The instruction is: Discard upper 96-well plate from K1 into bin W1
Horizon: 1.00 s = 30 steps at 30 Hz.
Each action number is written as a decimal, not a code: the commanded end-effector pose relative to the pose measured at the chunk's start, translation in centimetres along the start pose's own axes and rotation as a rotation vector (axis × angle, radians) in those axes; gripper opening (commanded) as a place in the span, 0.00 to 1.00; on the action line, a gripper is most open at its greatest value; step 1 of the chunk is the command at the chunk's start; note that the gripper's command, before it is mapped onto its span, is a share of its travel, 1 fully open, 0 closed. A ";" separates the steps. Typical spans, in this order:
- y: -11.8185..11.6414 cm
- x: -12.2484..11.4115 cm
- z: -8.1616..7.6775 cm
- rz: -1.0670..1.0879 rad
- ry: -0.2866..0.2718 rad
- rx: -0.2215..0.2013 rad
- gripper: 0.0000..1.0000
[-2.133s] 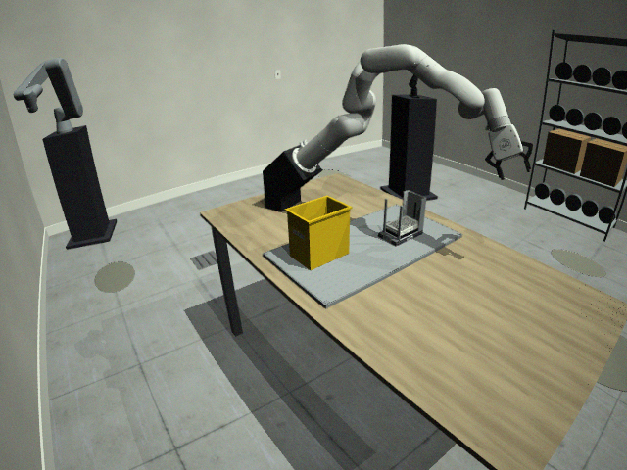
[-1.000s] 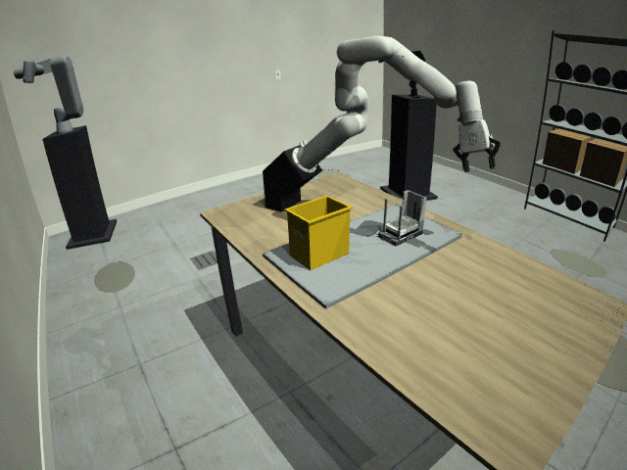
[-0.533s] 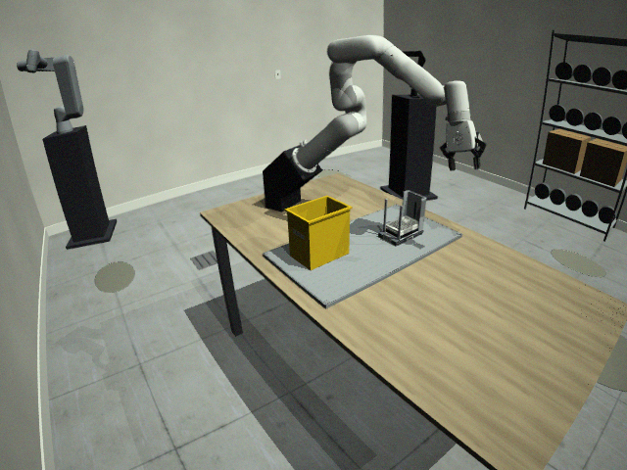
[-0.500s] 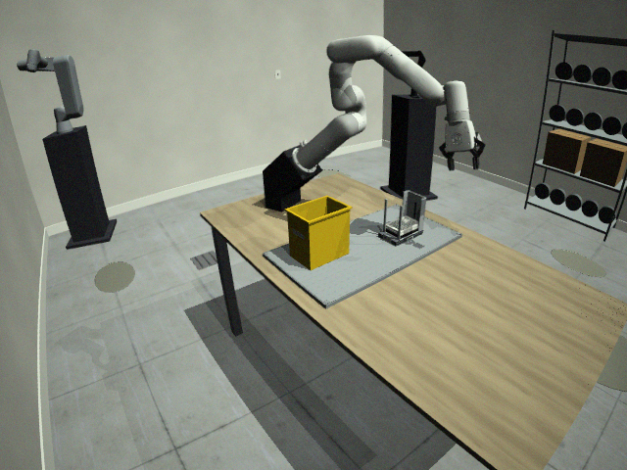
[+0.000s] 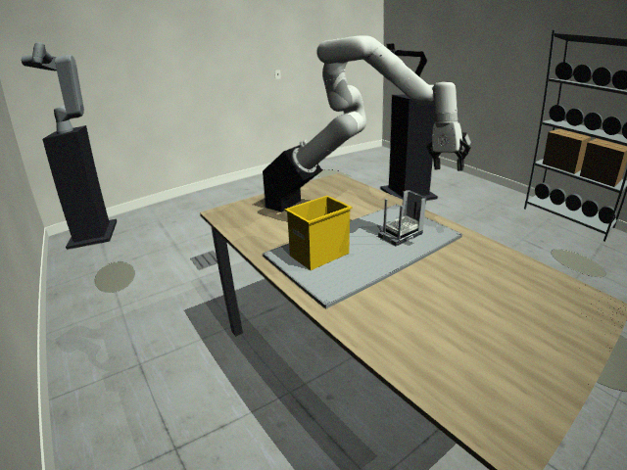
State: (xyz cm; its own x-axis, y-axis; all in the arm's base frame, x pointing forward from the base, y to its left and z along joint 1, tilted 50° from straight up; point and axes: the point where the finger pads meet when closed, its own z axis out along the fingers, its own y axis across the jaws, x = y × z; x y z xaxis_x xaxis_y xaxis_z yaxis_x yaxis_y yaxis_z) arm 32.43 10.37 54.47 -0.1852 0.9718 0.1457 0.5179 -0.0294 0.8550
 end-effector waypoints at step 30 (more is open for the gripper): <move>-12.0 -1.0 1.4 0.070 0.080 0.163 1.00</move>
State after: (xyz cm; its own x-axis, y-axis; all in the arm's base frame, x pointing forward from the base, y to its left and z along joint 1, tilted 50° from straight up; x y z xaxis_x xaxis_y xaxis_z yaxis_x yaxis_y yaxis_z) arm 28.26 10.06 44.77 -0.2034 0.9505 0.2349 0.6463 -0.0499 0.7615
